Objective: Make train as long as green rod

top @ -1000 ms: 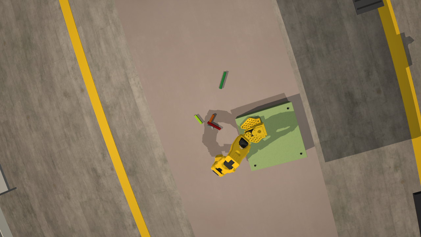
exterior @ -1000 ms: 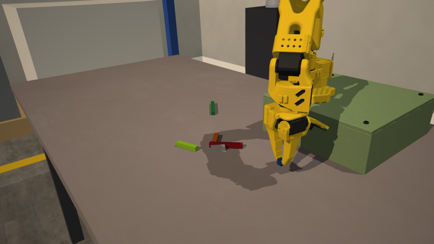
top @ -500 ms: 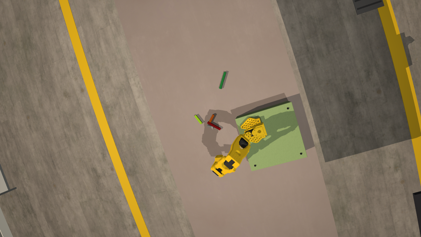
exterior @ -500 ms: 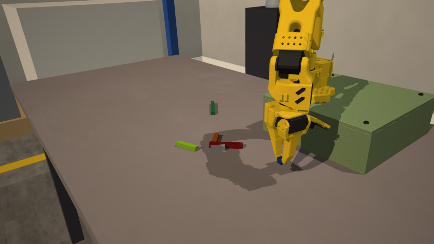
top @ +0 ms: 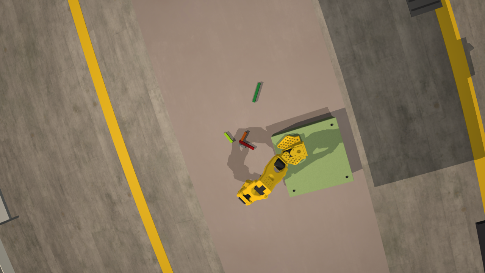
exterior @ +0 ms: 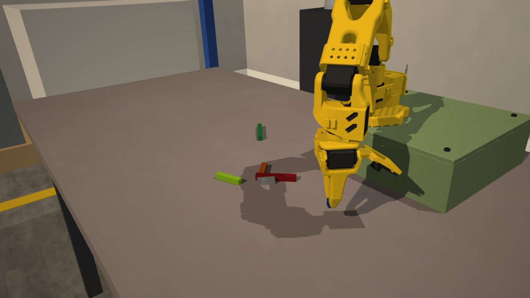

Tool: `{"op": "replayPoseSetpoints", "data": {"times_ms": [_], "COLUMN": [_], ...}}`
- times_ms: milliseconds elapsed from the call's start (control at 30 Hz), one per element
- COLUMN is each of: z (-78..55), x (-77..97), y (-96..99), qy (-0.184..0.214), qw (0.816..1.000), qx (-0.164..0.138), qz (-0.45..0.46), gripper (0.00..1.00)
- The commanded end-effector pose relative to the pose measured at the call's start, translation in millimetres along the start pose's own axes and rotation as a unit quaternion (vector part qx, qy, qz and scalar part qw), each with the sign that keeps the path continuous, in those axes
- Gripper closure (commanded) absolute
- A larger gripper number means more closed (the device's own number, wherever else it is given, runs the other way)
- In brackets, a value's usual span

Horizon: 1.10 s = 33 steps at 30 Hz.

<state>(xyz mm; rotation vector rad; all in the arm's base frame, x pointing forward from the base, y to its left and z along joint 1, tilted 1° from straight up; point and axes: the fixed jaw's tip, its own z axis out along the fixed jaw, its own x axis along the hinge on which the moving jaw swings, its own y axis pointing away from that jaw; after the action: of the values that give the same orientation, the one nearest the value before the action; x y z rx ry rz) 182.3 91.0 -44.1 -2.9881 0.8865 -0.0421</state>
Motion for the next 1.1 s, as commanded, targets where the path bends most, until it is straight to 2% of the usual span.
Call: {"op": "replayPoseSetpoints", "data": {"times_ms": [0, 67, 133, 267, 633, 867, 1067], "z": [1.2, 1.9, 1.9, 3.5, 7.3, 7.9, 7.9], "x": [7.6, 11.3, 11.3, 19.6, 37.5, 40.0, 40.2], "y": [-1.9, -3.4, -3.4, -6.5, -11.1, -11.5, -11.5], "qy": [-0.005, -0.005, -0.005, -0.004, -0.002, -0.001, -0.001], "qw": [0.997, 0.993, 0.993, 0.979, 0.927, 0.917, 0.917], "qx": [-0.011, -0.011, -0.011, -0.012, -0.013, -0.013, -0.013], "qz": [0.082, 0.12, 0.12, 0.204, 0.375, 0.398, 0.399], "gripper": [1.0, 1.0, 1.0, 1.0, 1.0, 1.0, 1.0]}}
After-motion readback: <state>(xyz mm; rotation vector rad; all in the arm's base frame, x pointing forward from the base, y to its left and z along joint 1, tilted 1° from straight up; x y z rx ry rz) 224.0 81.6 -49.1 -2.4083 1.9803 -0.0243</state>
